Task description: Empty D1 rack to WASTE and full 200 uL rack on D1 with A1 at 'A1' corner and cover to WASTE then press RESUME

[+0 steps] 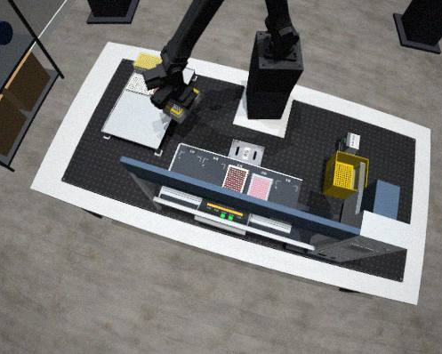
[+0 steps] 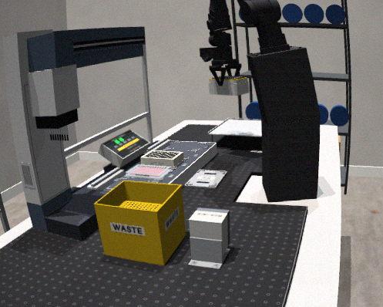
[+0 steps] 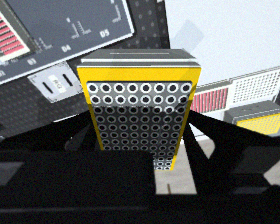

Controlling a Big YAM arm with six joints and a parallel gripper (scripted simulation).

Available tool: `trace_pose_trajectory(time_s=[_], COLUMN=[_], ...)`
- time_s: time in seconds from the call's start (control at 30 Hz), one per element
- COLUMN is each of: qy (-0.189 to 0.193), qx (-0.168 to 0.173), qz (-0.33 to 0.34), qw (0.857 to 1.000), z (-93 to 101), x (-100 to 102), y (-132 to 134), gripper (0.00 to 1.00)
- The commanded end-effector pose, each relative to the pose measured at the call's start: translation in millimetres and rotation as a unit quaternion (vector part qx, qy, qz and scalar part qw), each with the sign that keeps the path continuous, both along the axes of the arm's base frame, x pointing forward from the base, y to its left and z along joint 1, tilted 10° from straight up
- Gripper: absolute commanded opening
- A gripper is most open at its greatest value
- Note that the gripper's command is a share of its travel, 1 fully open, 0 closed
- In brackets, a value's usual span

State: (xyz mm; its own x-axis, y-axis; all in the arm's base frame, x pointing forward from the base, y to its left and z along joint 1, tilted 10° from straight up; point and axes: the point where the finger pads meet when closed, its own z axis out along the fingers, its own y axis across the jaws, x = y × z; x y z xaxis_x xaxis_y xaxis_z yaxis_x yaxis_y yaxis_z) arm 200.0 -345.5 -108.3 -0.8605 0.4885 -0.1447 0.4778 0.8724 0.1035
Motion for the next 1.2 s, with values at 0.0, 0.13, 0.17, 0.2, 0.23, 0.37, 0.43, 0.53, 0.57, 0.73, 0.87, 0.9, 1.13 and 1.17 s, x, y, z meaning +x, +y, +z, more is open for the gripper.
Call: trace_pose_trajectory(time_s=[0.0,0.13,0.17,0.2,0.23,0.37,0.43,0.53,0.57,0.73,0.87,0.9,1.13,1.17], qy=[-0.002,-0.003,-0.003,-0.003,-0.003,-0.004,-0.004,-0.004,-0.004,-0.004,-0.004,-0.004,-0.004,-0.004], qx=[-0.01,-0.017,-0.019,-0.02,-0.022,-0.027,-0.027,-0.027,-0.027,-0.027,-0.027,-0.027,-0.027,-0.027], qz=[0.055,0.094,0.104,0.114,0.124,0.151,0.151,0.151,0.151,0.152,0.152,0.152,0.151,0.151], qw=[0.998,0.995,0.994,0.993,0.992,0.988,0.988,0.988,0.988,0.988,0.988,0.988,0.988,0.988], z=[-3.4,-3.4,-3.4,-3.4,-3.4,-3.4,-3.4,-3.4,-3.4,-3.5,-3.5,-3.5,-3.5,-3.5], x=[3.4,3.4,3.4,3.4,3.4,3.4,3.3,3.3,3.3,3.4,3.3,3.2,3.2,3.2], y=[-6.8,-6.8,-6.8,-6.8,-6.8,-6.7,-6.8,-6.8,-6.8,-6.3,-6.3,-6.3,-6.4,-6.4], gripper=[0.0,0.0,0.0,0.0,0.0,0.0,0.0,0.0,0.0,0.0,0.0,0.0,0.0,0.0])
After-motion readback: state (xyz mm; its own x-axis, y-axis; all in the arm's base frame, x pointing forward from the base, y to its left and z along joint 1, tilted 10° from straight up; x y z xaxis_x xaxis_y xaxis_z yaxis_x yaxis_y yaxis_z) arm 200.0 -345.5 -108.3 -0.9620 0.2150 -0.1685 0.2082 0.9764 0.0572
